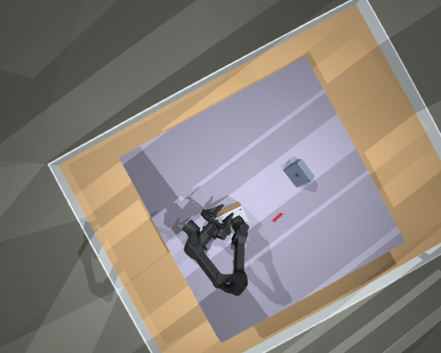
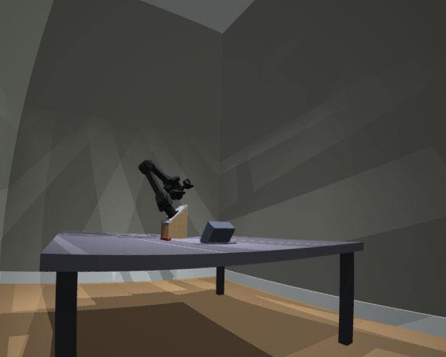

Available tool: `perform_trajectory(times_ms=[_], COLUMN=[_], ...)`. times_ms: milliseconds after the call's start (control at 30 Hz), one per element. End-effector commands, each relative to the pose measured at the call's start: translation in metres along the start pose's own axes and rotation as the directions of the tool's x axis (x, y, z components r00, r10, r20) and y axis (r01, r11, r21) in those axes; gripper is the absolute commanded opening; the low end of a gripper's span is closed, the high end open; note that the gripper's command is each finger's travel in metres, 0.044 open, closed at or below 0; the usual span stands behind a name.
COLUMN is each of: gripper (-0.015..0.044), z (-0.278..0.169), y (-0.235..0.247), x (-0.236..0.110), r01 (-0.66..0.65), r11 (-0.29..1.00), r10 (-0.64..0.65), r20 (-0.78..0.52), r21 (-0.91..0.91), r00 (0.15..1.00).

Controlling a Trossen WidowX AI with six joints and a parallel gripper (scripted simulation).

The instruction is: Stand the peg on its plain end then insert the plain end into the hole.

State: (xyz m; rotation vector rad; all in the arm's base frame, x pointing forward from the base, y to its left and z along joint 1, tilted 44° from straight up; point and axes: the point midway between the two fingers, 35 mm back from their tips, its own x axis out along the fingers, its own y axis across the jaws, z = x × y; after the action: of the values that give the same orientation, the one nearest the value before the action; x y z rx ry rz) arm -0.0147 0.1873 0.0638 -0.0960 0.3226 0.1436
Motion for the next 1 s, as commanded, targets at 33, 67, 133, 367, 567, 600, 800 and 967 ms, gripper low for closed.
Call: perform_trajectory(times_ms=[33, 67, 133, 367, 567, 600, 800, 967], gripper=[0.044, 0.044, 0.044, 0.044, 0.044, 0.044, 0.044, 0.044], z=[0.001, 0.001, 0.003, 0.012, 0.017, 0.018, 0.023, 0.028], y=[0.0, 0.0, -0.001, -0.01, -0.024, -0.027, -0.042, -0.06], x=[0.002, 0.004, 0.012, 0.051, 0.083, 0.088, 0.118, 0.145], r01=[0.01, 0.022, 0.061, 0.248, 0.385, 0.402, 0.459, 0.472], r11=[1.0, 1.0, 0.998, 0.964, 0.906, 0.896, 0.838, 0.791], r10=[-0.01, -0.023, -0.062, -0.259, -0.416, -0.437, -0.537, -0.605], r20=[-0.004, -0.009, -0.026, -0.119, -0.204, -0.217, -0.303, -0.381], r21=[-0.003, -0.008, -0.022, -0.1, -0.175, -0.186, -0.295, -0.389], r00=[1.0, 1.0, 0.998, 0.958, 0.886, 0.873, 0.787, 0.699])
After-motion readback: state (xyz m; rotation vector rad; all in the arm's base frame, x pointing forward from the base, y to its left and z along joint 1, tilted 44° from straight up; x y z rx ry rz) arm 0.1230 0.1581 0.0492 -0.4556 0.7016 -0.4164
